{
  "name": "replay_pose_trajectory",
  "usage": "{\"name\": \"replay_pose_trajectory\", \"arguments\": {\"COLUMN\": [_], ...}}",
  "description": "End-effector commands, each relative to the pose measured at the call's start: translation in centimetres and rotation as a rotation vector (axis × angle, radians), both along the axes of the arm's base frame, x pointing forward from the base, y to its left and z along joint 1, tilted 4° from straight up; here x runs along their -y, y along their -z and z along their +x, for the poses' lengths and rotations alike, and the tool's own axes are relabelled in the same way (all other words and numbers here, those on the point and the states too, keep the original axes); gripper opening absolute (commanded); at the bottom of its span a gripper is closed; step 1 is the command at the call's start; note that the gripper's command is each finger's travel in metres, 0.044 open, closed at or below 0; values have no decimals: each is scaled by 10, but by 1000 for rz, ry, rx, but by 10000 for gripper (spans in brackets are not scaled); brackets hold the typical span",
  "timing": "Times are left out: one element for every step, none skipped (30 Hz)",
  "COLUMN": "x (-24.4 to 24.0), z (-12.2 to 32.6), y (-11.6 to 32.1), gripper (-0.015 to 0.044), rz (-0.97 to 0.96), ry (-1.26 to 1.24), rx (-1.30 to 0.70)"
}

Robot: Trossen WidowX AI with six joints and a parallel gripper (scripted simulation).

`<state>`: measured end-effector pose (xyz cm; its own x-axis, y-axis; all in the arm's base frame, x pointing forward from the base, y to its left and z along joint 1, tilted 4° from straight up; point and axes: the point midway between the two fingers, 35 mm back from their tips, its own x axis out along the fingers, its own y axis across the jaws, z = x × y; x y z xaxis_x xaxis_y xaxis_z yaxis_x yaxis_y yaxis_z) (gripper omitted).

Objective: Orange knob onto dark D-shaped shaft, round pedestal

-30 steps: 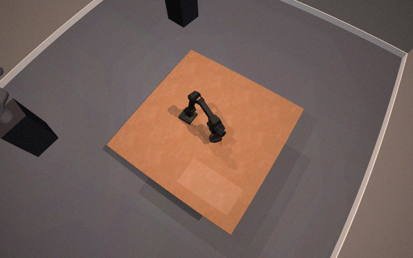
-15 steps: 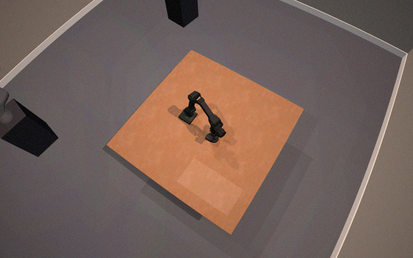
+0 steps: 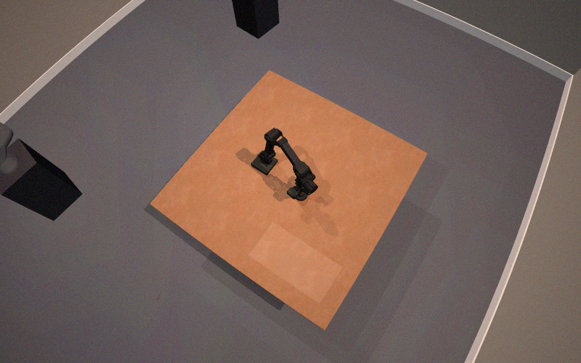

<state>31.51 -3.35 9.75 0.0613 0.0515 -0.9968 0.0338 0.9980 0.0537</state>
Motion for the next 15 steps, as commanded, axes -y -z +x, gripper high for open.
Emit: {"name": "replay_pose_trajectory", "arguments": {"x": [0,0,0,-1,-1,-1,-1,-1,-1,-1,-1,-1,-1,-1,-1], "z": [1,1,1,1,1,0,0,0,-1,-1,-1,-1,-1,-1,-1], "y": [1,1,1,2,2,2,1,1,1,1,2,2,2,2,2], "gripper": [0,0,0,0,0,0,0,0,0,0,0,0,0,0,0], "rz": [3,3,3,3,3,3,3,3,3,3,3,3,3,3,3], "ry": [4,4,4,4,4,4,4,4,4,4,4,4,4,4,4], "rx": [2,2,2,2,2,2,2,1,1,1,1,1,1,1,1]}}
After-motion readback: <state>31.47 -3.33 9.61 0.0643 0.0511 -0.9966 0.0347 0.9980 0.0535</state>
